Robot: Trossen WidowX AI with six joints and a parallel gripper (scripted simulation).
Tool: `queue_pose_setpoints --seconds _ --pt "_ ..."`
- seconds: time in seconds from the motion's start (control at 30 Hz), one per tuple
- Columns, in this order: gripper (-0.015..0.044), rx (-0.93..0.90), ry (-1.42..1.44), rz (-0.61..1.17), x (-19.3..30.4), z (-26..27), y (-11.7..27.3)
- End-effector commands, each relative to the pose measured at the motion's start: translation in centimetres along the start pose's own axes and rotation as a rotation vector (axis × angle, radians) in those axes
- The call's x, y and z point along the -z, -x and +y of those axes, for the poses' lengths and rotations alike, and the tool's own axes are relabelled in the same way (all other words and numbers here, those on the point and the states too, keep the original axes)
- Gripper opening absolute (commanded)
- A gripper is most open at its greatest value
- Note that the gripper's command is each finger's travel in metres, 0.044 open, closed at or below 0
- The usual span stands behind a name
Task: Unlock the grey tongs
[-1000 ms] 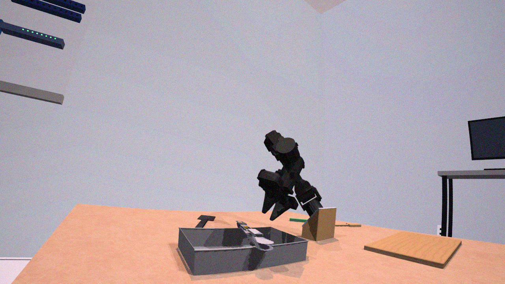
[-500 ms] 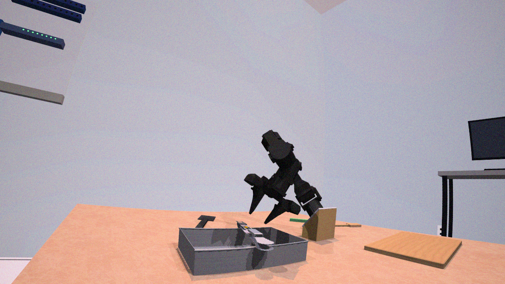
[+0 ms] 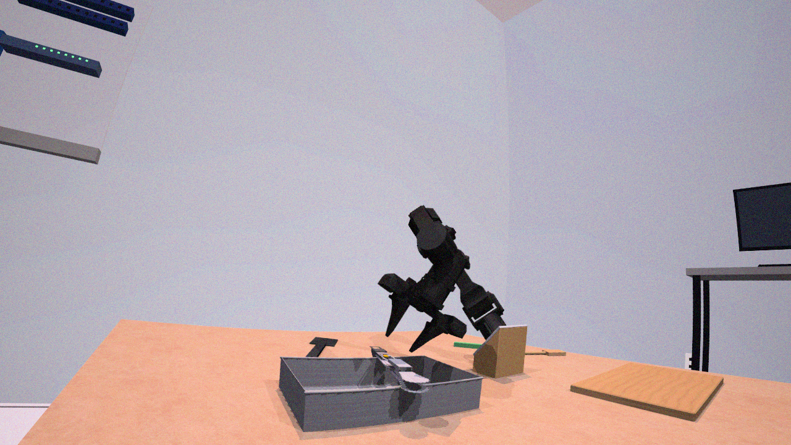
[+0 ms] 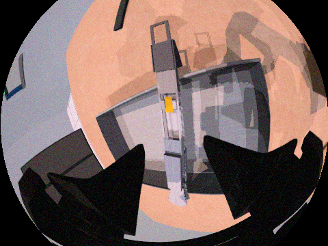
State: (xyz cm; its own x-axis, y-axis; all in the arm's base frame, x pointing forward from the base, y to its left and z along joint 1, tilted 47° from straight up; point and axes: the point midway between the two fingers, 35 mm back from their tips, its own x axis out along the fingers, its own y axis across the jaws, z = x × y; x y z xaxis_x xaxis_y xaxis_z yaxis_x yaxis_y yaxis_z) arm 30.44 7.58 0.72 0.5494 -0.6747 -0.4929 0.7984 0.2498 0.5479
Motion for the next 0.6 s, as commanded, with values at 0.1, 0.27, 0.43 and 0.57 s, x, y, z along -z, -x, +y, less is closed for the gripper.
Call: queue_pose_setpoints --seconds 0.1,0.27,0.43,0.57 --pt "0.026 0.008 0.007 -0.002 0.1 -0.2 -1.2" --pt "0.026 0.009 0.007 -0.001 0.1 -0.2 -2.0" --pt "0.026 0.01 0.006 0.0 0.2 -0.2 -2.8" --pt "0.026 0.01 0.006 0.001 0.2 -0.2 -3.5"
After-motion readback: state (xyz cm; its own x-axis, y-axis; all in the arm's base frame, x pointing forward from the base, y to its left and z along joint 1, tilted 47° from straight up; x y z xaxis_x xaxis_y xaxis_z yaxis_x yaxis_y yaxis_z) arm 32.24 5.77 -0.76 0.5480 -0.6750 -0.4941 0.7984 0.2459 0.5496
